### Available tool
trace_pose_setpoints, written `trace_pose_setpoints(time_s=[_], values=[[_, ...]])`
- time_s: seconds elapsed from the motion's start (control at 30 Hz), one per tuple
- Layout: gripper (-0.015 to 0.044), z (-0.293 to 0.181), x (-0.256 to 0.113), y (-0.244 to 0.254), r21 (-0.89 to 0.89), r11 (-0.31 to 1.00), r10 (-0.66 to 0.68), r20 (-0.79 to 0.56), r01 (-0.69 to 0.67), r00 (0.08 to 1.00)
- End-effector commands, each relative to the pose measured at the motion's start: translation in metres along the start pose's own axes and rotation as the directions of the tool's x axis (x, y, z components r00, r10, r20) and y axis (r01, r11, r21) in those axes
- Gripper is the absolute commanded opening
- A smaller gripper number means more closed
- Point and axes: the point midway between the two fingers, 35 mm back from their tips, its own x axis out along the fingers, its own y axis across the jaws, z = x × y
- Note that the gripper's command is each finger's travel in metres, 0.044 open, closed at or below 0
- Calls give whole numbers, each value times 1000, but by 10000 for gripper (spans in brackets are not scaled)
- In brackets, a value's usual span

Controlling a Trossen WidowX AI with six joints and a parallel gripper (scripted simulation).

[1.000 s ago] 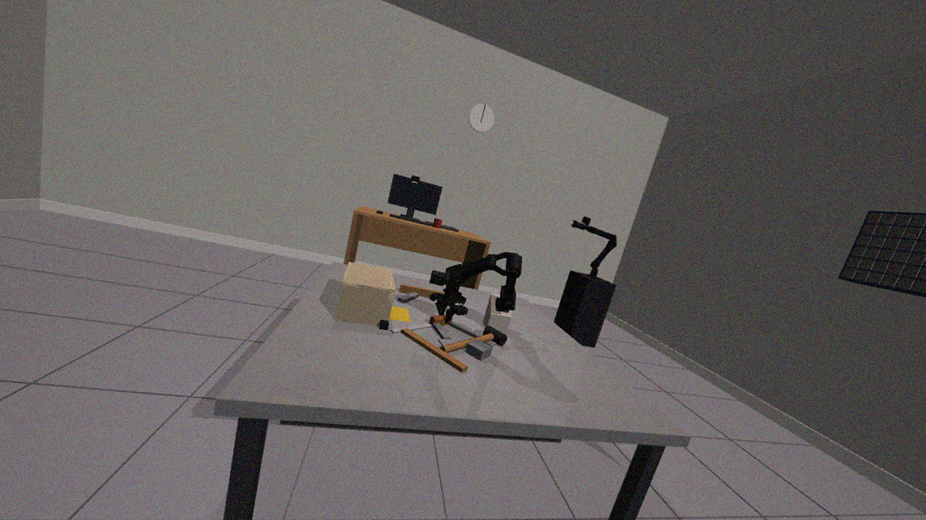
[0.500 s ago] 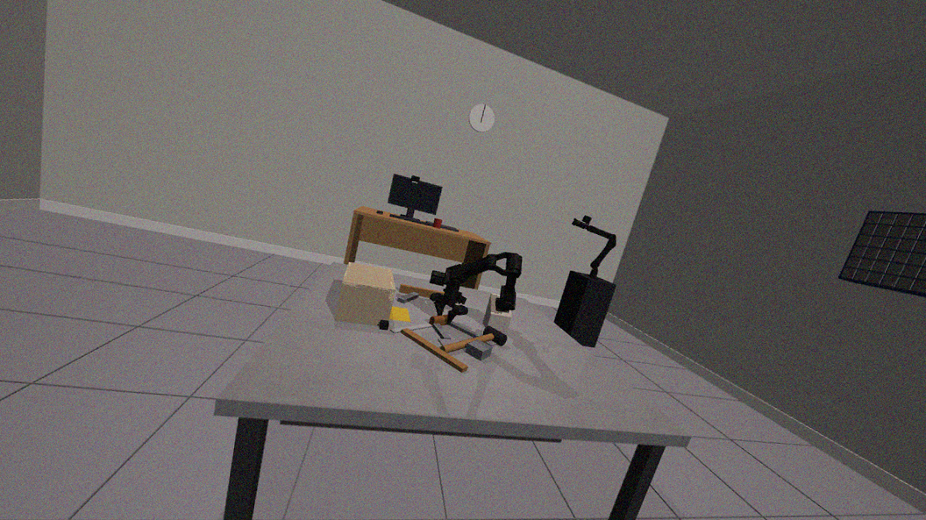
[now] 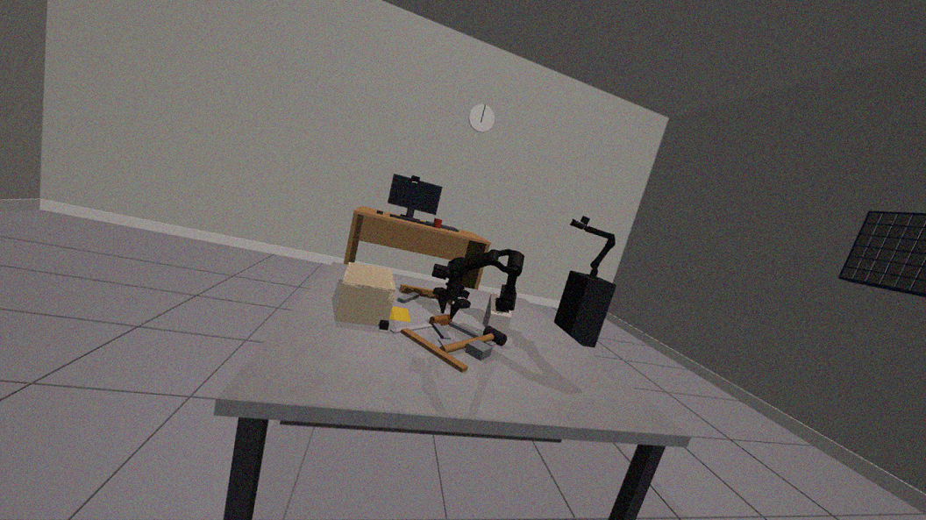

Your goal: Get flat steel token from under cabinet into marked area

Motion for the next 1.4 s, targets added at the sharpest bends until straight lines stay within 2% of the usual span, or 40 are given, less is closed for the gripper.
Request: trace_pose_setpoints(time_s=[0.0, 0.33, 0.67, 1.37], values=[[270, -4, -17, 1, -4, 1000, 17, -9, -17, 1000], [270, -4, -44, 1, 30, 999, 17, -8, -17, 1000], [270, -3, -44, 1, 12, 1000, 17, -8, -17, 1000], [270, -2, -44, 0, -149, 989, 17, -8, -18, 1000]])
